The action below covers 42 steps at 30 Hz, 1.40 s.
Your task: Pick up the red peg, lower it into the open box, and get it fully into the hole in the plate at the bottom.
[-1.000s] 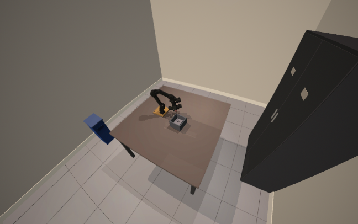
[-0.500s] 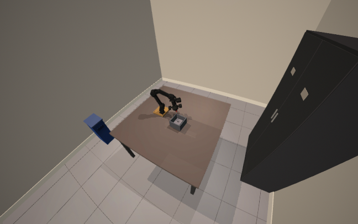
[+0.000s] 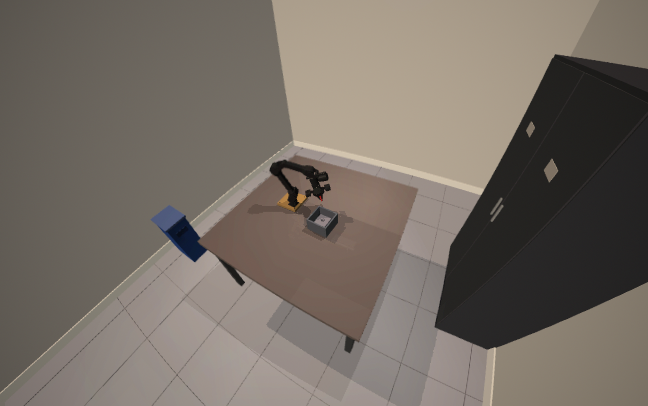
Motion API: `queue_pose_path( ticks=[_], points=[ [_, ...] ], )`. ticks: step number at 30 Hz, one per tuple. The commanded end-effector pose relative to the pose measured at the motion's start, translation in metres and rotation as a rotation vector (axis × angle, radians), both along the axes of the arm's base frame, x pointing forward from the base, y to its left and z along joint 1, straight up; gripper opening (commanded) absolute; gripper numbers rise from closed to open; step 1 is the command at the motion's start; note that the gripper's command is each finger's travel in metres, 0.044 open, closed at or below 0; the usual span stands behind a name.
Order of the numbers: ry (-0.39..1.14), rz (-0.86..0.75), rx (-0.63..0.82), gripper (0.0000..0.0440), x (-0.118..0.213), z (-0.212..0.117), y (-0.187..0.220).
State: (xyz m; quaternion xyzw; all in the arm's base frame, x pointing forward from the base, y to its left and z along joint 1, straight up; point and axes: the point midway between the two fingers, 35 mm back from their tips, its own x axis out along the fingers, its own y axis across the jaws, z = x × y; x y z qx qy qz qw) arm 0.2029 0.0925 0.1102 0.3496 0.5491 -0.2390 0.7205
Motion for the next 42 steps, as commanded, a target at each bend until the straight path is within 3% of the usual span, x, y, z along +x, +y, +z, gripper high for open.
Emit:
queue_pose_path(
  ticks=[1,18,42],
  points=[
    [-0.035,-0.002,-0.018,0.0,0.009,0.015,-0.008],
    [-0.092,-0.111,-0.084,0.0,0.053,0.037,-0.065],
    [-0.088,-0.25,-0.105,0.0007,0.095,0.018,-0.129]
  ],
)
